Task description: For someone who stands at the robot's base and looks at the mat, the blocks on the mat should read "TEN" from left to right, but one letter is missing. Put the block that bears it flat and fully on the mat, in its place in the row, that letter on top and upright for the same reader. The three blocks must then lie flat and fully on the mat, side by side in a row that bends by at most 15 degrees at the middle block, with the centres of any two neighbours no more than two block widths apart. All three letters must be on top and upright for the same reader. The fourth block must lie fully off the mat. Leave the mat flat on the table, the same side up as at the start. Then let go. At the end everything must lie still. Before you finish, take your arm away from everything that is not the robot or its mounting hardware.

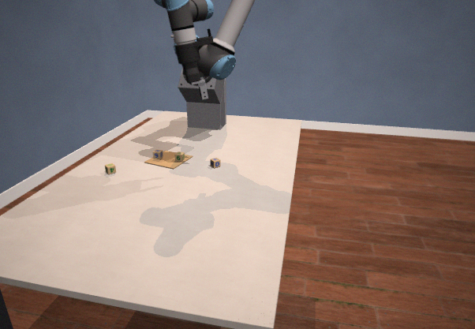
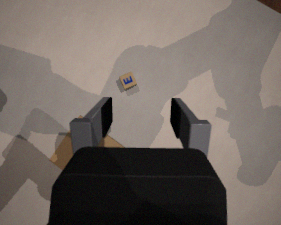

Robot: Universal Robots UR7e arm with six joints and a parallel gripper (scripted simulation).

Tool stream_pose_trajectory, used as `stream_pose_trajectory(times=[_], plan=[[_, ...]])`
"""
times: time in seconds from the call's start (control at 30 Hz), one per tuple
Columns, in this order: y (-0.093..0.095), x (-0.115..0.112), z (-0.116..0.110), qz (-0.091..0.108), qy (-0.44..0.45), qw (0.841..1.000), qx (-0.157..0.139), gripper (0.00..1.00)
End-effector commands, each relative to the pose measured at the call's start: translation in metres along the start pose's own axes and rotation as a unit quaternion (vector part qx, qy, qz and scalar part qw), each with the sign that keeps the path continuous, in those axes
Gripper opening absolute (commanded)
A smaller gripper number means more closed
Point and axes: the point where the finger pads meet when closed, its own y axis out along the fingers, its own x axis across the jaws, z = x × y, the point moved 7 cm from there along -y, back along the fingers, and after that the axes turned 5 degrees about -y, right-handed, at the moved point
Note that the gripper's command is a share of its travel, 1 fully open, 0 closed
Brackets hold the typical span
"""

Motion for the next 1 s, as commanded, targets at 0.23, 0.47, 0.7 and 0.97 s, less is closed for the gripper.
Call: stream_pose_trajectory(times=[0.23, 0.47, 0.7, 0.97], plan=[[0.000, 0.000, 0.000, 0.000, 0.000, 1.000, 0.000, 1.00], [0.000, 0.000, 0.000, 0.000, 0.000, 1.000, 0.000, 1.00], [0.002, 0.001, -0.001, -0.001, 0.002, 1.000, 0.000, 1.00], [0.027, 0.003, -0.014, -0.006, 0.025, 1.000, 0.005, 1.00]])
